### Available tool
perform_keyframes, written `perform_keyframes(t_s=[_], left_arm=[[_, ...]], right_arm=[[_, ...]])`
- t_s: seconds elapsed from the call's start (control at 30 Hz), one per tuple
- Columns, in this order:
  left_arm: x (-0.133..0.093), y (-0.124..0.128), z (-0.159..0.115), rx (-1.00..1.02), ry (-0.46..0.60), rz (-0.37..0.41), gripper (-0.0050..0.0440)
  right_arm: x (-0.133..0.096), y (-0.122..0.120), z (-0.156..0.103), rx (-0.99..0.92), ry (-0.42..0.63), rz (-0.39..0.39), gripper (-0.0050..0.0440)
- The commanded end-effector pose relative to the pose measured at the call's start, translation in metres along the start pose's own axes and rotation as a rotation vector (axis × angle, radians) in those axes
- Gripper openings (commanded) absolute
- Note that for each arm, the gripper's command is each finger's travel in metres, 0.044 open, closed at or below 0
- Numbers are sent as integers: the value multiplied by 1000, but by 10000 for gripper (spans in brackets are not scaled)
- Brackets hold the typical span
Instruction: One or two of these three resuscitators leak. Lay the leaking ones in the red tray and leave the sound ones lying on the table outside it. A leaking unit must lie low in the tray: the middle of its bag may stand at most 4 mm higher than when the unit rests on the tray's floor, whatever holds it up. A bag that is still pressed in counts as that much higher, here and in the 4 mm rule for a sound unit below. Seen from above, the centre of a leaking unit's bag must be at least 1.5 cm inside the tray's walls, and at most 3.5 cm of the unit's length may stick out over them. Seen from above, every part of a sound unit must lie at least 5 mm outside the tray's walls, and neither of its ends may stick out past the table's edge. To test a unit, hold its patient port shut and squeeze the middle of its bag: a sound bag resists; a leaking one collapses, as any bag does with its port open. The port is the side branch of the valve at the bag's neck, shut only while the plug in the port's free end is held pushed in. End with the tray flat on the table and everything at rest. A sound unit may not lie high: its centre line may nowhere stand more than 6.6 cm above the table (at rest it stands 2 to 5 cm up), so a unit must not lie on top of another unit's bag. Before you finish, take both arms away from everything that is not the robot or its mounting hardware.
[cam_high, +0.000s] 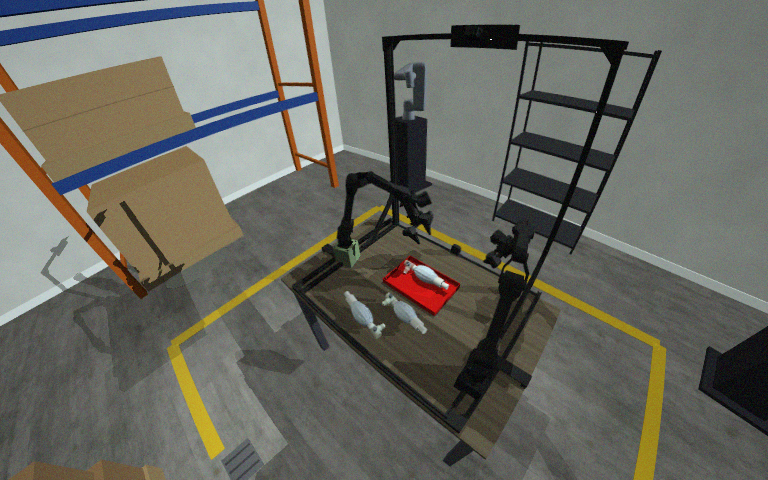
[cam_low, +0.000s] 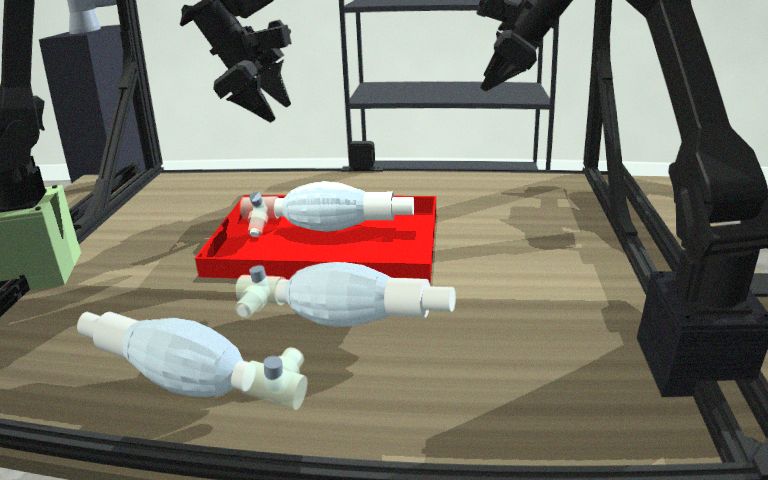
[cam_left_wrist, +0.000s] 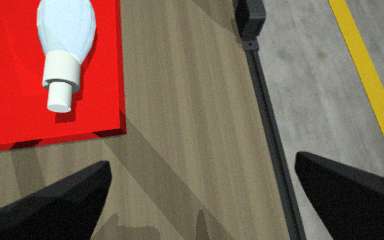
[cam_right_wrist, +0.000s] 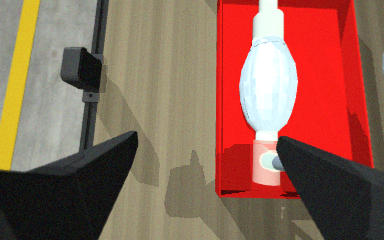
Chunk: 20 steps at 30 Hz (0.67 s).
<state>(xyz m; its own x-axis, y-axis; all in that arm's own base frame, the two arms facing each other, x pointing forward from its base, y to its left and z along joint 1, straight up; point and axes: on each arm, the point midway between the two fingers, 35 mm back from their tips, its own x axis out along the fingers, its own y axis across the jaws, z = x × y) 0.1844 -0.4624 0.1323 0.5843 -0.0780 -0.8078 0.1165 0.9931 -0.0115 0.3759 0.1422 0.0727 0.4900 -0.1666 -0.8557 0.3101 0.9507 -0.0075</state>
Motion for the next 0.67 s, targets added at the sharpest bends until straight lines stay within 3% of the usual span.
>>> perform_keyframes(t_s=[0.0, 0.13, 0.27, 0.5, 0.63], left_arm=[[0, 0, 0, -3, 0, 0, 440], [0, 0, 0, -3, 0, 0, 440], [0, 0, 0, -3, 1, 0, 440], [0, 0, 0, -3, 1, 0, 440], [0, 0, 0, -3, 1, 0, 440]], right_arm=[[-14, 2, -15, 4, 1, -15, 440], [-14, 2, -15, 4, 1, -15, 440], [-42, 16, -41, -2, -7, -8, 440], [-91, 20, -89, -5, -37, -12, 440], [-91, 20, -89, -5, -37, -12, 440]])
